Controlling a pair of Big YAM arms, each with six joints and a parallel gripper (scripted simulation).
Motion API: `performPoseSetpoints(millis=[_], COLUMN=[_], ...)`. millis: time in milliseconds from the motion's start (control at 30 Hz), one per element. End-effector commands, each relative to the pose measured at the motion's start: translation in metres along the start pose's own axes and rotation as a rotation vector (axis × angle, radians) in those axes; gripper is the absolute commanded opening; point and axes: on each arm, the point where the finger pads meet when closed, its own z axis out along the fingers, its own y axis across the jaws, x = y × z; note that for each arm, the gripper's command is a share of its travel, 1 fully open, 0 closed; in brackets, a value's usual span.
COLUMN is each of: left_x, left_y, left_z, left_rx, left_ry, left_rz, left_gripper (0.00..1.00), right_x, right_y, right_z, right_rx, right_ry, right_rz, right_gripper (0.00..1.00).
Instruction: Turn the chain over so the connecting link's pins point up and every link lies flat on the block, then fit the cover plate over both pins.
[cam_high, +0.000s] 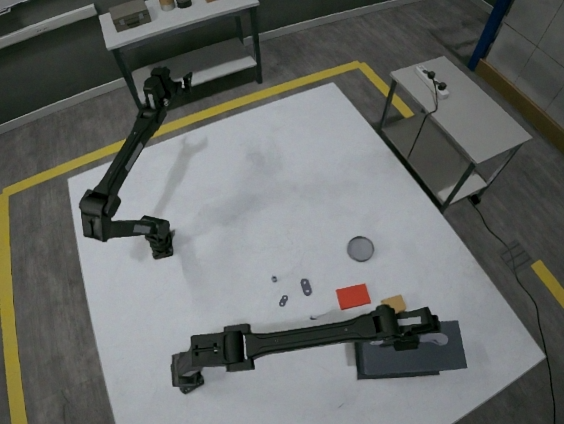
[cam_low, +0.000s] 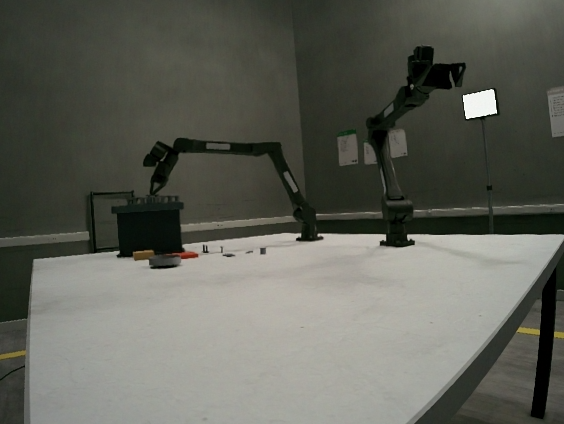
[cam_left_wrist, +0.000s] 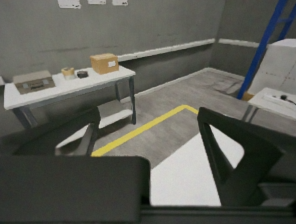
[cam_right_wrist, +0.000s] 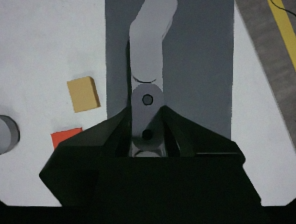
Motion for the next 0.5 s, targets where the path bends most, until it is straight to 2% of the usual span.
performPoseSetpoints(millis=[0, 33, 67, 200, 467], left_x=[-0.042, -0.042, -0.042, -0.042, -0.042], left_y=[-0.005, -0.005, -0.005, -0.005, -0.005], left_z=[0.001, 0.001, 0.001, 0.001, 0.001], left_rx=[0.008, 0.008, 0.008, 0.008, 0.008], left_ry=[-0.071, -0.071, -0.071, -0.071, -0.071], left_rz=[-0.002, -0.002, -0.002, -0.002, -0.002], left_gripper=[1.00, 1.00, 1.00, 1.00, 1.00], right_x=[0.009, 0.008, 0.008, -0.007, -0.006], right_y=[0.011, 0.011, 0.011, 0.008, 0.008], right_z=[0.016, 0.015, 0.015, -0.010, -0.008], right_rx=[-0.003, -0.003, -0.003, -0.007, -0.006], right_ry=[0.021, 0.019, 0.019, -0.025, -0.021], right_rz=[-0.018, -0.018, -0.018, -0.012, -0.013], right_gripper=[0.21, 0.21, 0.42, 0.42, 0.42])
